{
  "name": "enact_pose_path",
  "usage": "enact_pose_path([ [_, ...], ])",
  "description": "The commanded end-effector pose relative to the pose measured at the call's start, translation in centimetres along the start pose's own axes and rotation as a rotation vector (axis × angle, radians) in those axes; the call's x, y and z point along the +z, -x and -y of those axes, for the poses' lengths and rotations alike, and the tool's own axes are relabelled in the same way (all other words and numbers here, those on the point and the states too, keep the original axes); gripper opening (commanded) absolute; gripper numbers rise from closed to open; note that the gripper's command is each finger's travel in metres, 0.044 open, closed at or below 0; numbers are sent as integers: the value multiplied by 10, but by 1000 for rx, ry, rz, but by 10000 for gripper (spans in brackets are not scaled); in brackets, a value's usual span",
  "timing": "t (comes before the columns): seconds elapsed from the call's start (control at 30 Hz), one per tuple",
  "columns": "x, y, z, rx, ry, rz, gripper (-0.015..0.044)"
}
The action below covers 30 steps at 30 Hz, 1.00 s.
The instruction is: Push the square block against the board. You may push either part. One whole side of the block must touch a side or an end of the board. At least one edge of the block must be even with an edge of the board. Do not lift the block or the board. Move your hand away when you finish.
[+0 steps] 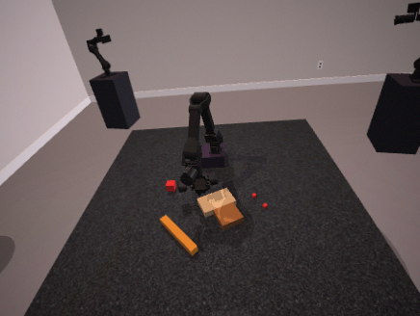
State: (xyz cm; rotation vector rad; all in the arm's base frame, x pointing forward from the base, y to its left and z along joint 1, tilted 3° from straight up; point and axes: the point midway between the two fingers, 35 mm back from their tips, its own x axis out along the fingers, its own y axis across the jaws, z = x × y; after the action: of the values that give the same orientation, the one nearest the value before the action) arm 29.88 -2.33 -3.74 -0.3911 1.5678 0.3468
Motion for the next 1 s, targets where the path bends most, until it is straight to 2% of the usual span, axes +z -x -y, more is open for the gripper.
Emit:
enact_pose_path([
  [0.0, -9, -1, -1, 2, 5, -1, 0],
  [0.33, -16, 2, -1, 2, 0, -1, 0],
  [0.43, -15, 42, 0, 1, 4, -1, 0],
  [0.5, -16, 54, -1, 2, 5, -1, 0],
  [0.73, -15, 49, -1, -1, 2, 3, 0],
  [0.97, 3, 50, -22, 2, -213, 5, 0],
])
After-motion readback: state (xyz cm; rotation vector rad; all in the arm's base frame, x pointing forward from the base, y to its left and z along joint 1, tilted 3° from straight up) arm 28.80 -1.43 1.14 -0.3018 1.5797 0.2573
